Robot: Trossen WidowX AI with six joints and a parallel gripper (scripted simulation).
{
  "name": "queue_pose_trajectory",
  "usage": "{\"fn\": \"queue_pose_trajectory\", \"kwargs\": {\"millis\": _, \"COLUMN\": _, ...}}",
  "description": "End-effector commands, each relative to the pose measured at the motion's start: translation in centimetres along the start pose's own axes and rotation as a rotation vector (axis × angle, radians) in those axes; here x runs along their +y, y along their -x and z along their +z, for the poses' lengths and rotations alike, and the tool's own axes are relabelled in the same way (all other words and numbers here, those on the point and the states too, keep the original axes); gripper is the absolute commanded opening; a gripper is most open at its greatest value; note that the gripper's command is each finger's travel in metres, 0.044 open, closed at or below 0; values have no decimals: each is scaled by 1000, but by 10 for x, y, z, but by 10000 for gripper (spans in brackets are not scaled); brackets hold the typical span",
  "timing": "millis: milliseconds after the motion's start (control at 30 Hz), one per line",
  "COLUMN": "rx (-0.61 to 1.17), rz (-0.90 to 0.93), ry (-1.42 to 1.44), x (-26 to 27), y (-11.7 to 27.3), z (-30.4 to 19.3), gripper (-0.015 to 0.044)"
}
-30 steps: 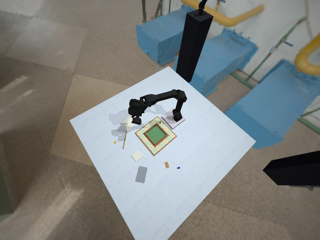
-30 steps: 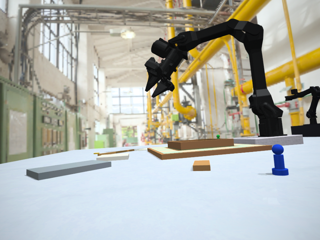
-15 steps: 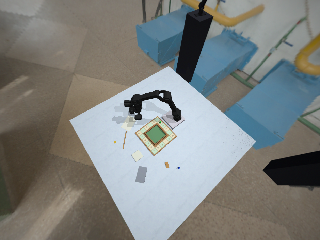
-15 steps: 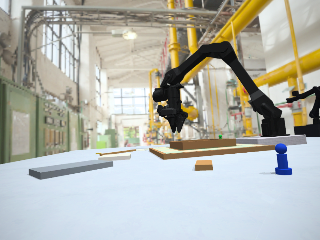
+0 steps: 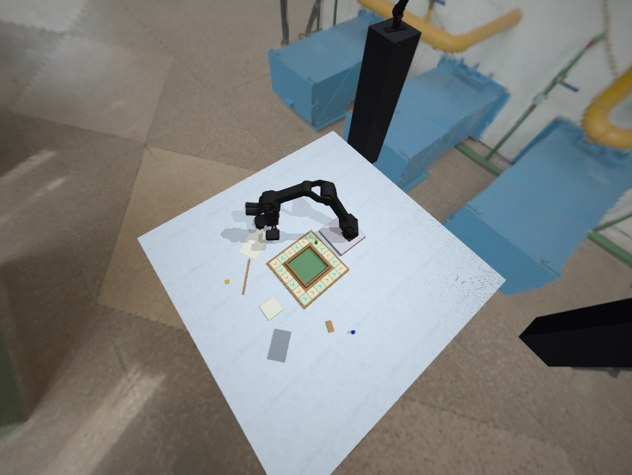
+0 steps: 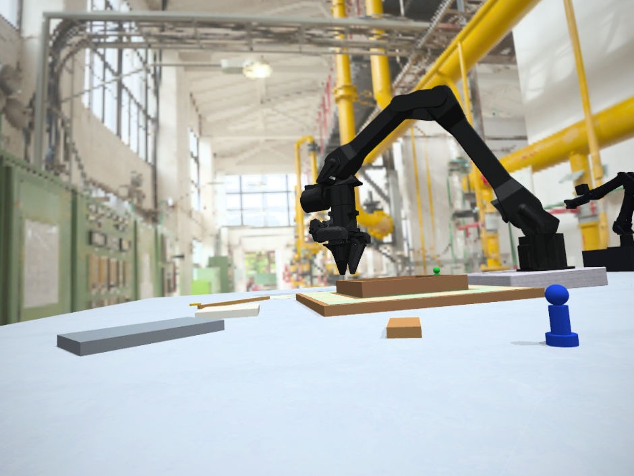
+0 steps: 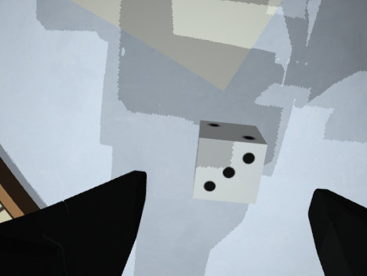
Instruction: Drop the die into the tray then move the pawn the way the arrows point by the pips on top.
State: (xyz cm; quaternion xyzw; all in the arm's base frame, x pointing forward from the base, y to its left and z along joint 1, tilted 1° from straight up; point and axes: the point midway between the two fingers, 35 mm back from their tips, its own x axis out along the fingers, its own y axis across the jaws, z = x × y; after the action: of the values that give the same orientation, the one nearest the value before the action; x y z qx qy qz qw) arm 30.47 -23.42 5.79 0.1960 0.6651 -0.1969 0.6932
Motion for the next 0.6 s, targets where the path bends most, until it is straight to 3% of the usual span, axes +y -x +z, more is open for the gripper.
{"fn": "queue_pose_trajectory", "kwargs": {"millis": 0, "rx": 3, "rz": -4, "ry": 3, "x": -1, "y": -6, "z": 0, "gripper": 275}}
{"fn": "queue_pose_trajectory", "kwargs": {"millis": 567, "rx": 3, "rz": -4, "ry": 3, "x": -1, "y": -32, "z": 0, "gripper": 275}}
